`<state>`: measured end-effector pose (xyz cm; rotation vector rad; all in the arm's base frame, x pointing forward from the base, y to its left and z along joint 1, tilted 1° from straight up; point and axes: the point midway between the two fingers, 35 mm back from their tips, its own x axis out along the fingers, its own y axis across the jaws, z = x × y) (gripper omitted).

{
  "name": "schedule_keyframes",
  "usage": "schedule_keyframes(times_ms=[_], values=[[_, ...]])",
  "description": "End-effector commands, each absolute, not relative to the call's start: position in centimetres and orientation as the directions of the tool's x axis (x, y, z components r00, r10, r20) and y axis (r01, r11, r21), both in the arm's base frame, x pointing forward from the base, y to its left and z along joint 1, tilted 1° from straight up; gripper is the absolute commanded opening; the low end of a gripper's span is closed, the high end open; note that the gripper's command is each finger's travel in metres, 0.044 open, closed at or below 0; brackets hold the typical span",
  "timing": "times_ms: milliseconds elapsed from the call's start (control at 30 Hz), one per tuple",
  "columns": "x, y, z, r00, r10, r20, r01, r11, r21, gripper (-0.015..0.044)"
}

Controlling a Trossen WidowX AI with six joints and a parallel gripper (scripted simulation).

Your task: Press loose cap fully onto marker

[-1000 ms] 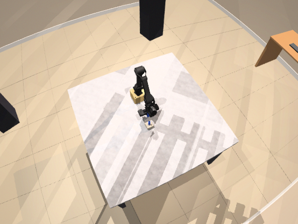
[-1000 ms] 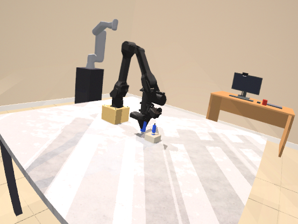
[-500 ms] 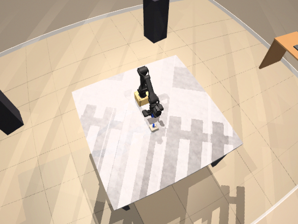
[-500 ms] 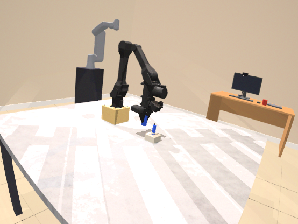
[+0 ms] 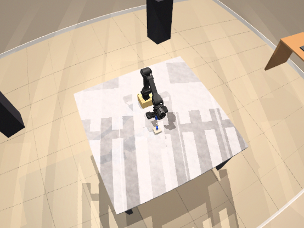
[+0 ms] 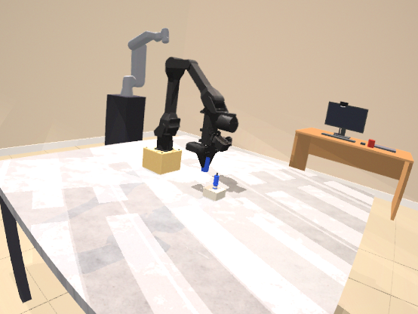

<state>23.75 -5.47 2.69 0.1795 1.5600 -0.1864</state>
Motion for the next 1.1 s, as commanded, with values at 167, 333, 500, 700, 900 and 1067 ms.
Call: schedule_keyframes(times_ms=[167,333,500,700,900,1067], values=[[25.6,-6.6,3.8,0.004,-0.008,-1.000,0.230,0.973,-0.007,0.0000],[26.5,-7.2,4.4,0.004,-0.008,-1.000,0.230,0.973,-0.007,0.0000],[27.4,-7.8,5.0,0.005,-0.009,-1.000,0.230,0.973,-0.007,0.0000],[28.4,-8.5,5.6,0.006,-0.010,-1.000,0.230,0.973,-0.008,0.0000],[29.4,-9.2,6.3,0.007,-0.010,-1.000,0.231,0.973,-0.008,0.0000],[30.2,-9.9,6.8,0.008,-0.011,-1.000,0.230,0.973,-0.009,0.0000]])
